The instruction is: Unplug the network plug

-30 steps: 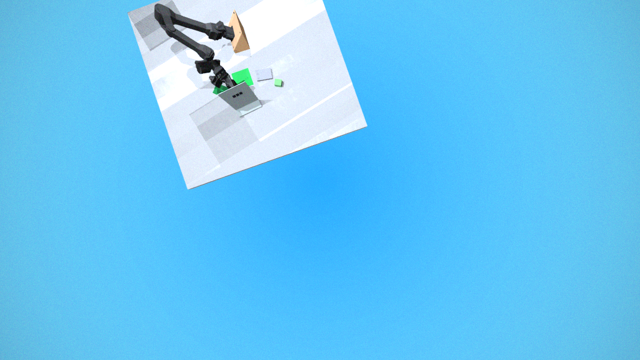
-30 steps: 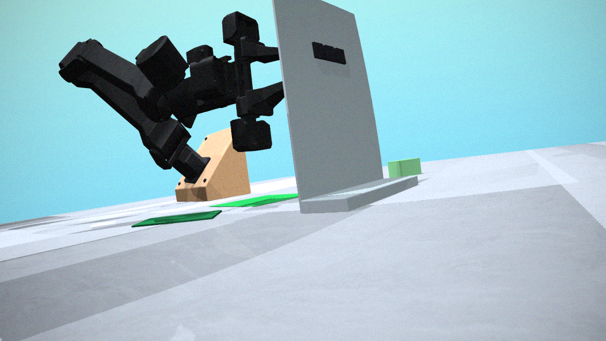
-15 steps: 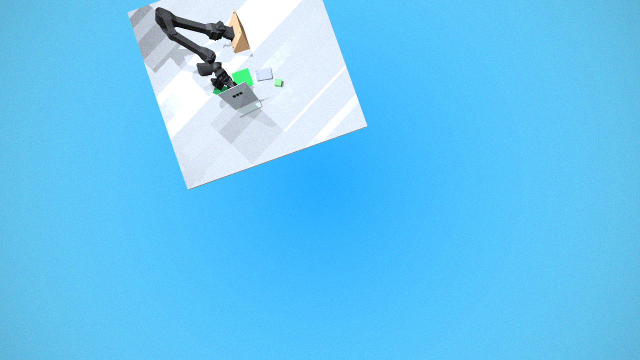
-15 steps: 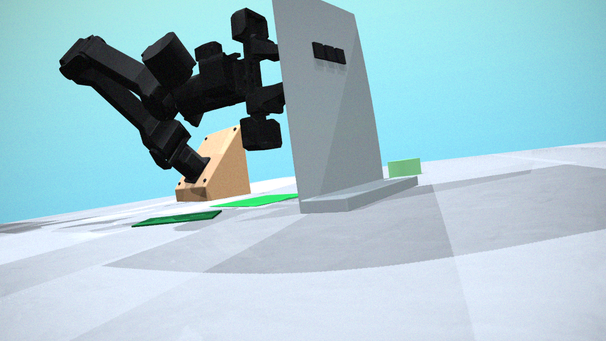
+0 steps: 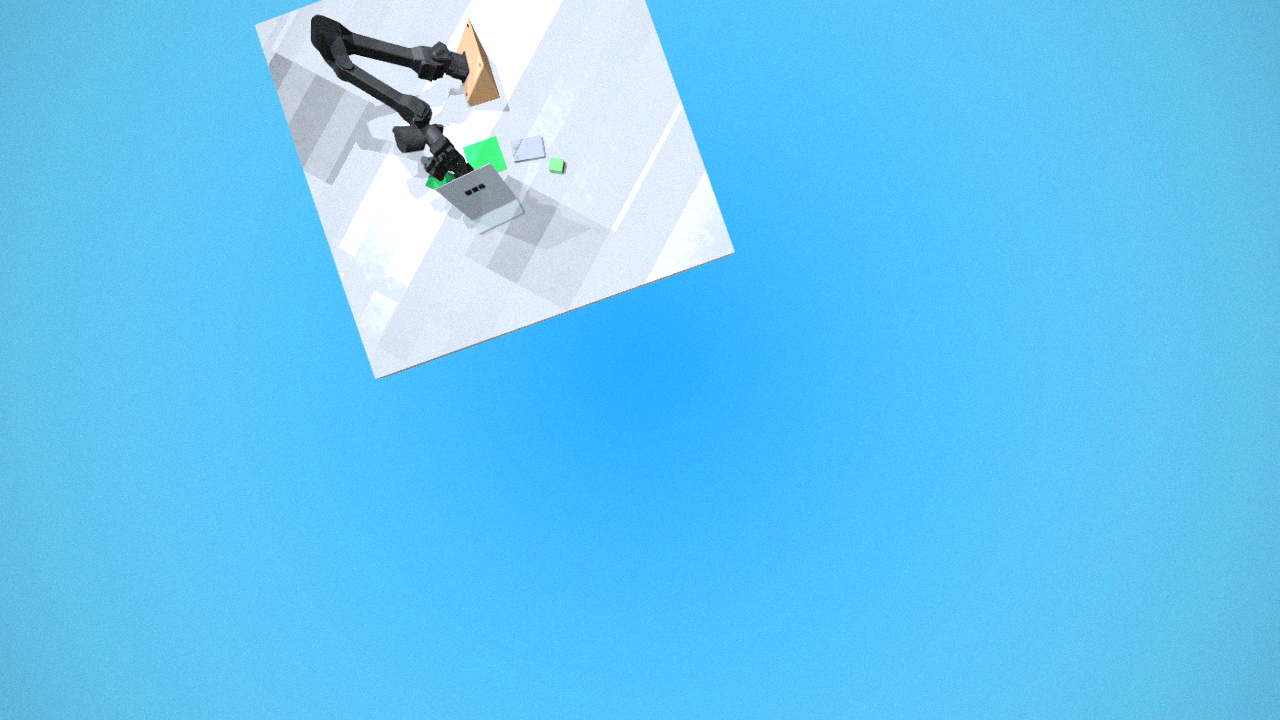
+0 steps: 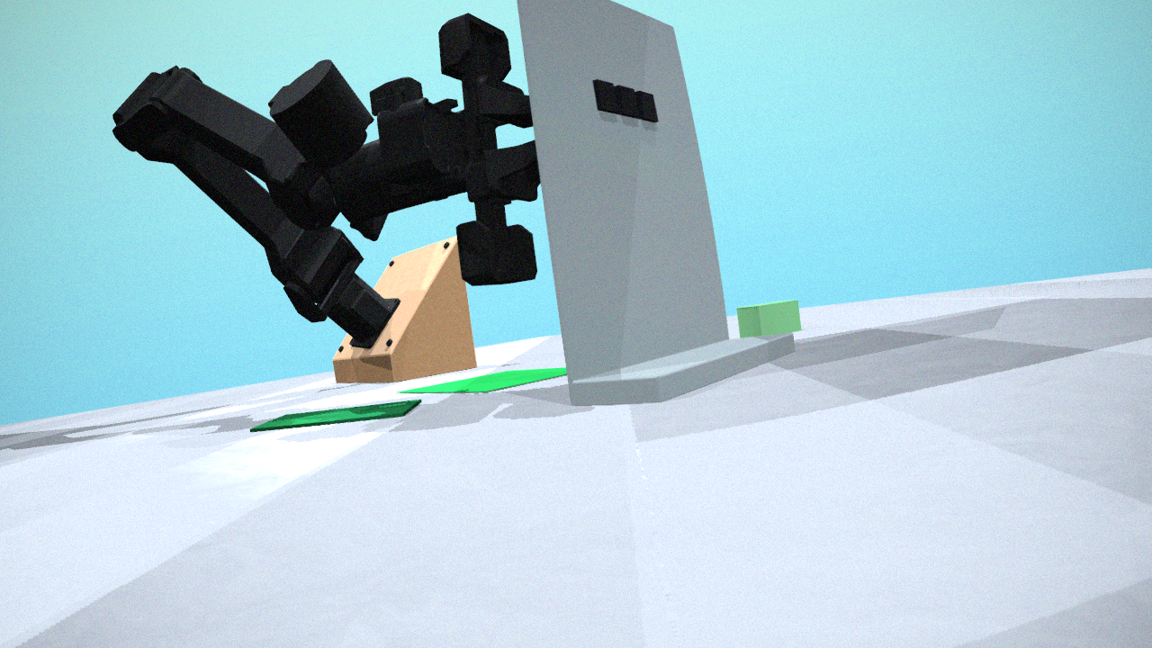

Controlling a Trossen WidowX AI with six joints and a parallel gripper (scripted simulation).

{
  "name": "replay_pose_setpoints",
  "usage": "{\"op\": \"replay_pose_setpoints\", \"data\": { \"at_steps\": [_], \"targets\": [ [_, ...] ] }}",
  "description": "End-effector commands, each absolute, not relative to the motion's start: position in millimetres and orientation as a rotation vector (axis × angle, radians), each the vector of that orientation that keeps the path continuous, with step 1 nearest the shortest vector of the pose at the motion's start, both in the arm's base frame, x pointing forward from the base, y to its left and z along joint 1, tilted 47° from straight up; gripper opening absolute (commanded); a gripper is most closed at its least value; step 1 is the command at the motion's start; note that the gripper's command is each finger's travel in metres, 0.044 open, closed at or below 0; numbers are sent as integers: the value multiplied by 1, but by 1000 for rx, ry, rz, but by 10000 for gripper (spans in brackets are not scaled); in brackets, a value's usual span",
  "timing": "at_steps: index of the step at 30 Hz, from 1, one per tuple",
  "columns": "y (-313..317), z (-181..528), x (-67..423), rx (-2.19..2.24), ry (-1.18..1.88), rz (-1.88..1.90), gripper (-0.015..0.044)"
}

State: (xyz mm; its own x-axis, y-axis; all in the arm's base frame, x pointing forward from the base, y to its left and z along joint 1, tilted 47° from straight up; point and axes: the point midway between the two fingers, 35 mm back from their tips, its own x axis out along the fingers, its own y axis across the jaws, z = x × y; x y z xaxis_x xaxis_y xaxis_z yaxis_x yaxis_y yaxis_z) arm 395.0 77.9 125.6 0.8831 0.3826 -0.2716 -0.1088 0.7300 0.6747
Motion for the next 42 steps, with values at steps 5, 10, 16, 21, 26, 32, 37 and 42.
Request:
{"op": "replay_pose_setpoints", "data": {
  "at_steps": [5, 10, 16, 21, 26, 32, 37, 42],
  "targets": [
    [77, 126, 396, 709, 411, 274, 3],
    [77, 126, 395, 709, 411, 274, 0],
    [77, 126, 392, 709, 411, 274, 0],
    [76, 126, 389, 709, 411, 273, 0],
    [76, 127, 387, 709, 411, 273, 0],
    [75, 127, 383, 709, 411, 273, 0],
    [74, 127, 381, 709, 412, 273, 0],
    [74, 128, 378, 709, 412, 273, 0]
  ]
}}
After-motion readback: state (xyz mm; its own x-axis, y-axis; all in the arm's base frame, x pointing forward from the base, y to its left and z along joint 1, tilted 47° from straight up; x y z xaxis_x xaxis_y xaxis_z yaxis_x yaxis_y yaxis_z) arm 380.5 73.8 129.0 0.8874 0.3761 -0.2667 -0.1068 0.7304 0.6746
